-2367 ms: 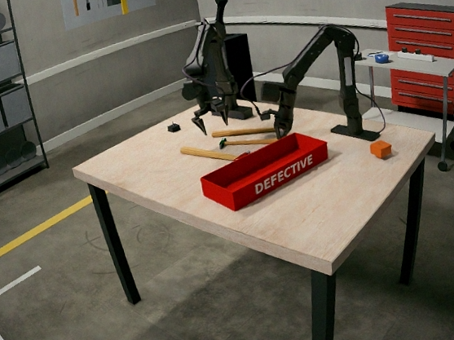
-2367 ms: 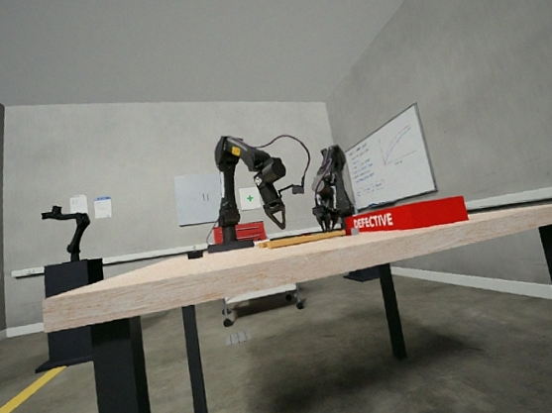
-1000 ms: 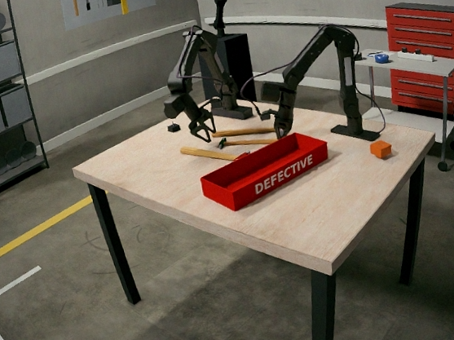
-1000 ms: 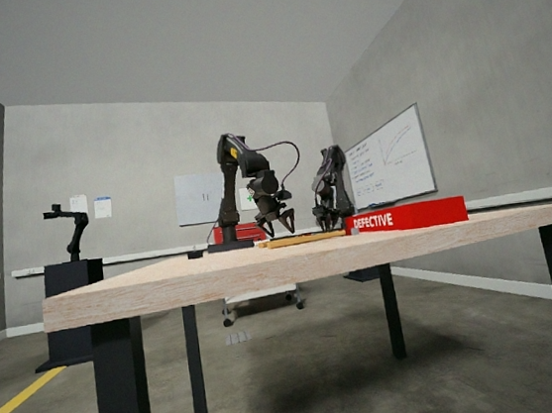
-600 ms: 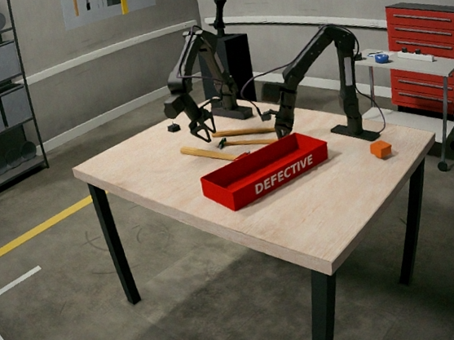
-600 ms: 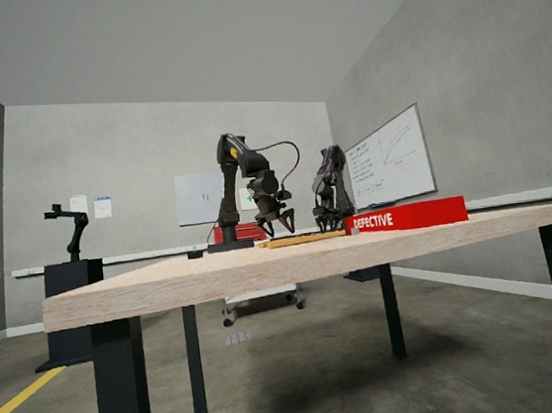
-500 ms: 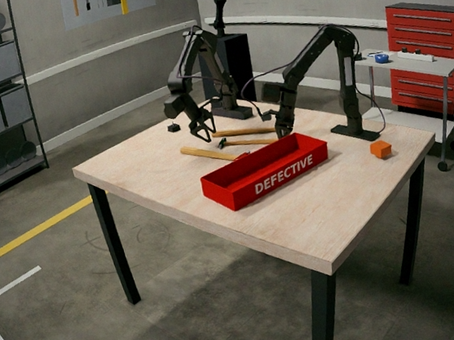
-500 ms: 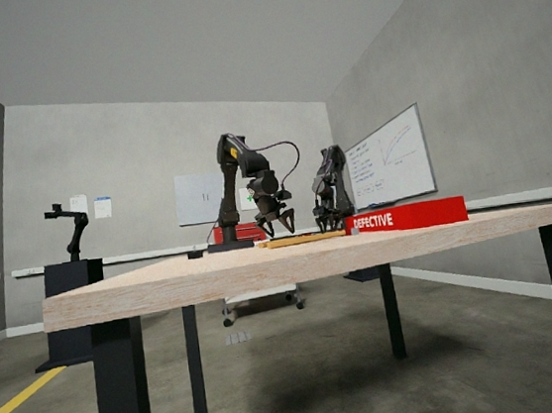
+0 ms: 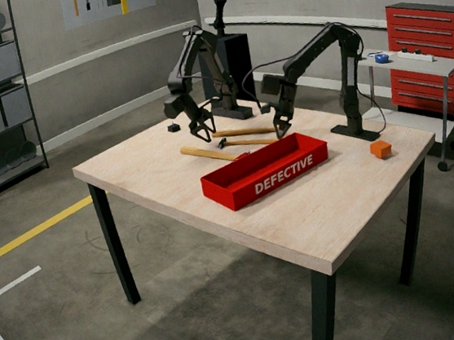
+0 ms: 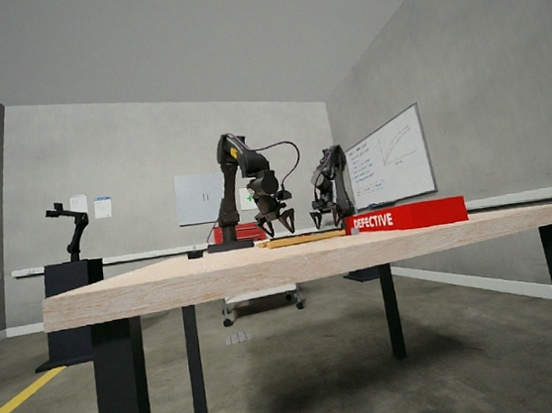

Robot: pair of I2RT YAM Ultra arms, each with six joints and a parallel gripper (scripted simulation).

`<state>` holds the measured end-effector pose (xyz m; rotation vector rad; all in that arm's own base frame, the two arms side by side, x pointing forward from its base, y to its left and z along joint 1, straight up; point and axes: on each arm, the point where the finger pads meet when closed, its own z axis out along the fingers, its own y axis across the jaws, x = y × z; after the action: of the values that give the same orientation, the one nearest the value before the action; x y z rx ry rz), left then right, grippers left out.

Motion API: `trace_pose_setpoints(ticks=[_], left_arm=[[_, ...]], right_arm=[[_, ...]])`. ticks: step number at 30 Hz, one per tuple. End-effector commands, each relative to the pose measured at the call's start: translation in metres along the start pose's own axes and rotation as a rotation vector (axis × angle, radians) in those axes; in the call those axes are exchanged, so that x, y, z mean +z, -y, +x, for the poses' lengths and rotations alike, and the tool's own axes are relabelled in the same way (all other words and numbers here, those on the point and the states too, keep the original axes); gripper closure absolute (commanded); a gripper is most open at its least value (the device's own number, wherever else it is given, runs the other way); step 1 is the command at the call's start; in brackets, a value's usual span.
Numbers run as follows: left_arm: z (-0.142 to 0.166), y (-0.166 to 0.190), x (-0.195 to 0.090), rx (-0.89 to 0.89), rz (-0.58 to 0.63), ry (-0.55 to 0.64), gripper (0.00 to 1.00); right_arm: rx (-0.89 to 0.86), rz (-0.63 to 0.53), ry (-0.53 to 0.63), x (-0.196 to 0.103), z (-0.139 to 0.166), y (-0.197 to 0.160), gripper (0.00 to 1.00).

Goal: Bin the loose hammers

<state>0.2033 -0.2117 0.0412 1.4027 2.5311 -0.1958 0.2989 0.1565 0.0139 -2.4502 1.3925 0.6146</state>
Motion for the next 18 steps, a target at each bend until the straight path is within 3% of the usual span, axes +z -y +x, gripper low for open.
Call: trace_pose_setpoints(ticks=[1, 4, 15, 18], left_arm=[[-0.013, -0.002, -0.036, 0.005, -0.003, 0.049, 0.00], [-0.012, -0.002, -0.052, 0.006, -0.004, 0.049, 0.00], [0.000, -0.003, -0.037, 0.006, -0.004, -0.002, 0.00], [0.000, -0.003, -0.037, 0.004, -0.004, -0.002, 0.00]], right_arm=[[-0.012, 0.027, 0.013, -0.011, -0.005, 0.007, 0.00], [-0.012, 0.027, 0.013, -0.011, -0.005, 0.007, 0.00], [-0.012, 0.027, 0.013, -0.011, -0.005, 0.007, 0.00], [0.035, 0.044, 0.001, -0.016, -0.005, 0.012, 0.34]])
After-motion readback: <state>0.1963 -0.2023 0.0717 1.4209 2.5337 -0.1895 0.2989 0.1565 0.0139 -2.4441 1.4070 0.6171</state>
